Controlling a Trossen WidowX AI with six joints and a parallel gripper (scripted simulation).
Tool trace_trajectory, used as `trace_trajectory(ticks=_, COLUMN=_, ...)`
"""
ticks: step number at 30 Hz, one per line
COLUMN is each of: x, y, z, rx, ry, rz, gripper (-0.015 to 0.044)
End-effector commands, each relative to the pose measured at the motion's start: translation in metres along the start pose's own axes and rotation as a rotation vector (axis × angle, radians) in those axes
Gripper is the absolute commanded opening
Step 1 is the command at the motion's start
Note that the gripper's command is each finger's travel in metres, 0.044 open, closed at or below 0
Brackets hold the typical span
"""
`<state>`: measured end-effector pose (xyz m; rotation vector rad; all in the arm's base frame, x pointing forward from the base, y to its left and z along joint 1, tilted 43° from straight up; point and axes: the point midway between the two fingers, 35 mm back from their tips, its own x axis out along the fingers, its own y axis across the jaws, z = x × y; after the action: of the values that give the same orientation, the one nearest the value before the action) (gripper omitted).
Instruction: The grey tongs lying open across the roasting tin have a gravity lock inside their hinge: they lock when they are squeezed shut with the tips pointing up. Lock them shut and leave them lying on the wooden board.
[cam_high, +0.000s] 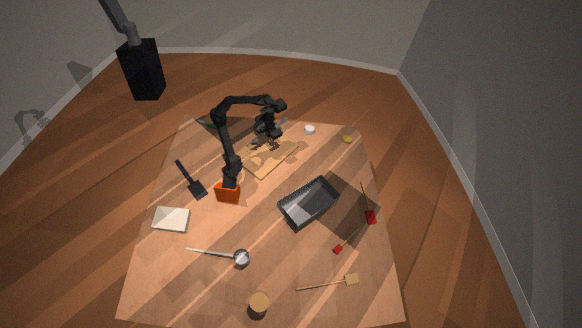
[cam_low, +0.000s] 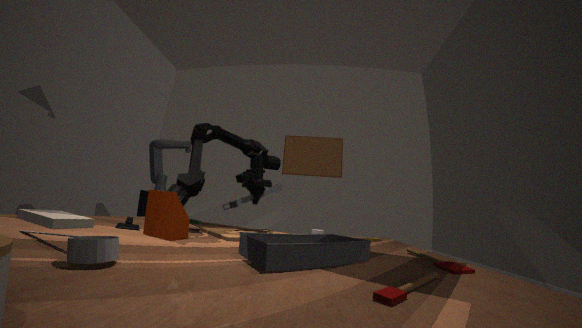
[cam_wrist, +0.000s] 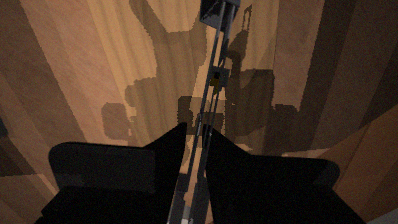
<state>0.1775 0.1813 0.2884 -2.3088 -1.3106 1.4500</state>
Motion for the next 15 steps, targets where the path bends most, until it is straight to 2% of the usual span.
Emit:
trace_trajectory(ticks=1, x=0.007, y=0.001, z=0.000, rx=0.004, ry=-0.007, rz=0.003, gripper=-0.0150)
trace_trajectory(ticks=15, x=0.029, y=0.001, z=-0.001, rx=0.009, ry=-0.025, rz=0.006, gripper=-0.0150)
